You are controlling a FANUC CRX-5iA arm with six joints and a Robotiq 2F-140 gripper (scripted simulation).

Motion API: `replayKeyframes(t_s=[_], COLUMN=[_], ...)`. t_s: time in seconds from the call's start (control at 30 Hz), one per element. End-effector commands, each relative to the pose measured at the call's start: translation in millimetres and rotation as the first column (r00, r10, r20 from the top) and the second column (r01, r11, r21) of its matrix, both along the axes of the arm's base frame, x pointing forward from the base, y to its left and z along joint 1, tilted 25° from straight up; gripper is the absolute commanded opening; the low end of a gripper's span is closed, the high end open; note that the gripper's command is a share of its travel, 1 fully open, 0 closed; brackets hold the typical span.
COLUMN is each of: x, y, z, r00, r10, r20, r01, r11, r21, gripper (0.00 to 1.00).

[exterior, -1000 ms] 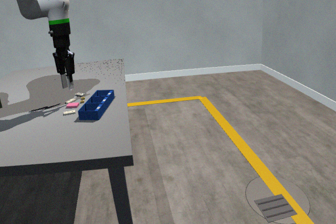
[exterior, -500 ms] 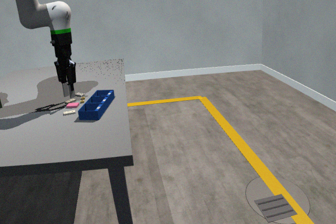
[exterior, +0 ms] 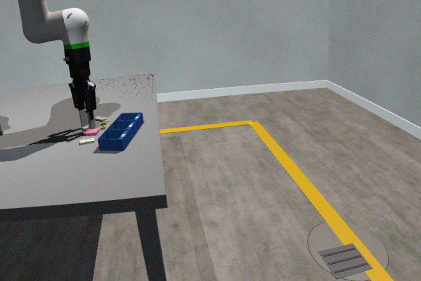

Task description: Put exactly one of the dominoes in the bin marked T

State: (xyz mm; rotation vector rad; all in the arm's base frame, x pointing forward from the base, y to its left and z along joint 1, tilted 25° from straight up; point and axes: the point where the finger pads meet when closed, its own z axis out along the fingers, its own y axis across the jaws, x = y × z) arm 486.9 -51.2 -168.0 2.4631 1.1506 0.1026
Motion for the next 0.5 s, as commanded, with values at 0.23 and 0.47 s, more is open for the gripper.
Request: replayKeyframes(t_s=[0.23, 0.47], x=[0.2, 0.2], y=[-0.4, -0.4], z=[-1.4, -1.5], r00=[1.000, 1.000], r10=[0.001, 0.001], r20=[0.002, 0.002], r01=[-0.001, -0.001], r11=[1.000, 1.000], r21=[0.000, 0.000], gripper=[0.25, 0.13])
